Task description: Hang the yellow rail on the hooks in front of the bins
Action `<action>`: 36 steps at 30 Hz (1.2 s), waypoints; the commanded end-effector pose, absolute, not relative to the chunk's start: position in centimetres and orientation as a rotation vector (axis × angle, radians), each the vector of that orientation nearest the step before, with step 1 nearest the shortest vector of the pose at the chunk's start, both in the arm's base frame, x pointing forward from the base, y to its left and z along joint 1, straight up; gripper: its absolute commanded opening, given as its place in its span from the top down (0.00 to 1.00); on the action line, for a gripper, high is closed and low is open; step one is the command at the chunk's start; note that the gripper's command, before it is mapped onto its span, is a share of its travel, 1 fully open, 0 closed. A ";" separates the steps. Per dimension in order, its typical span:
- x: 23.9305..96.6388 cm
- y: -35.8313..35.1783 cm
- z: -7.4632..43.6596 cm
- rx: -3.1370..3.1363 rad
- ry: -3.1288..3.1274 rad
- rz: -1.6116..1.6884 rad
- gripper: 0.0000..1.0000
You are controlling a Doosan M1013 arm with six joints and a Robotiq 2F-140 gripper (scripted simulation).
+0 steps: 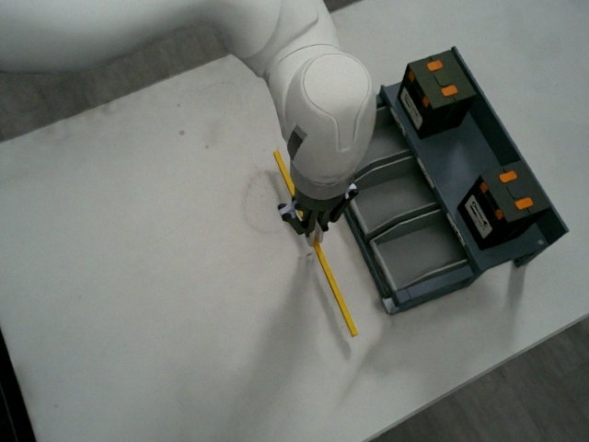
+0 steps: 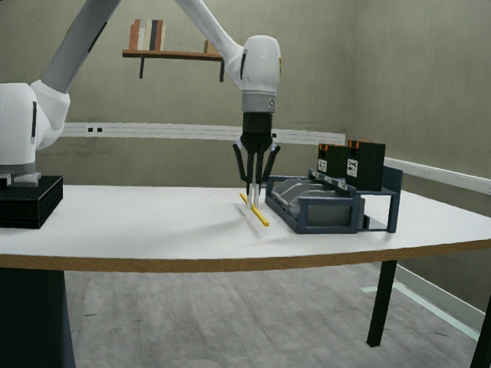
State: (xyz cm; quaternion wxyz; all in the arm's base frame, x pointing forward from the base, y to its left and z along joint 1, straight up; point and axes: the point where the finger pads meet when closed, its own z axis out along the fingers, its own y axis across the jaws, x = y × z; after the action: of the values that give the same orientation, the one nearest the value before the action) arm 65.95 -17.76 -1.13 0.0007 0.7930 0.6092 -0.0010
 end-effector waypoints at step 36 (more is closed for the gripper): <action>69.5 -17.1 5.3 2.498 1.906 0.001 0.90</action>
State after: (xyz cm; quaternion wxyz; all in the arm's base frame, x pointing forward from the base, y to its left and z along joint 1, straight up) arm 69.26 -17.36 4.69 0.0006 0.7934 0.6088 -0.0011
